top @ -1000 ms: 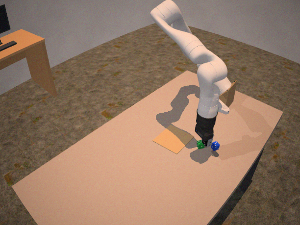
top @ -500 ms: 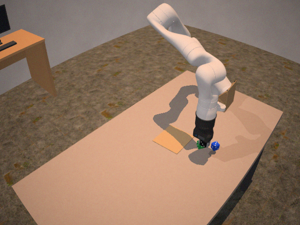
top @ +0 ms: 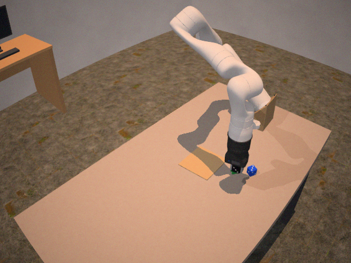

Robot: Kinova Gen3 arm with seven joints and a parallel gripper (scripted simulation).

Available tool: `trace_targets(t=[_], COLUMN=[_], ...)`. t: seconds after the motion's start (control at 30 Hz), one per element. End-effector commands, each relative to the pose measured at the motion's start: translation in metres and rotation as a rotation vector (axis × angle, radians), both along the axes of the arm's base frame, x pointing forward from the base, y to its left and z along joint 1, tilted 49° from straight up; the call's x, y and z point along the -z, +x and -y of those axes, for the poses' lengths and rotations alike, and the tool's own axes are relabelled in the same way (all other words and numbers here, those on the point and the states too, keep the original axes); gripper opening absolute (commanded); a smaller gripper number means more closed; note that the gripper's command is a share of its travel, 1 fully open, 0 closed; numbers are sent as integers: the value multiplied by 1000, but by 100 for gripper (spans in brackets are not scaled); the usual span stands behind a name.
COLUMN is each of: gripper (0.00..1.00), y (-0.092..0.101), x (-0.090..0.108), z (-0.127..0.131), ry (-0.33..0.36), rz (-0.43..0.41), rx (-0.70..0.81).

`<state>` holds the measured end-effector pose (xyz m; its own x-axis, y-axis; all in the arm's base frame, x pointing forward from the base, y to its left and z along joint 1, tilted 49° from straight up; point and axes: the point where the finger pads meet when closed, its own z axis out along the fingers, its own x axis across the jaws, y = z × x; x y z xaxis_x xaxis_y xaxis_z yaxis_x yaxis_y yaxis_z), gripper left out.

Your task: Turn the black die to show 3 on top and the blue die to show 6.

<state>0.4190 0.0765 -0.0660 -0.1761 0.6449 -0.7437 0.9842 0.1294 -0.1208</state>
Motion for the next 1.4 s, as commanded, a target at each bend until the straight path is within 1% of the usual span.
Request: trace_targets(t=[0.0, 0.33, 0.77, 1.0, 1.37], gripper=[57, 57, 57, 57, 57], y=[1, 2, 3, 3, 3], x=[0, -1, -1, -1, -1], z=[0, 0, 0, 0, 0], ry=[3, 3, 4, 9, 32], rz=[-9, -25, -20, 6, 74], rx=[-8, -23, -30, -58, -140])
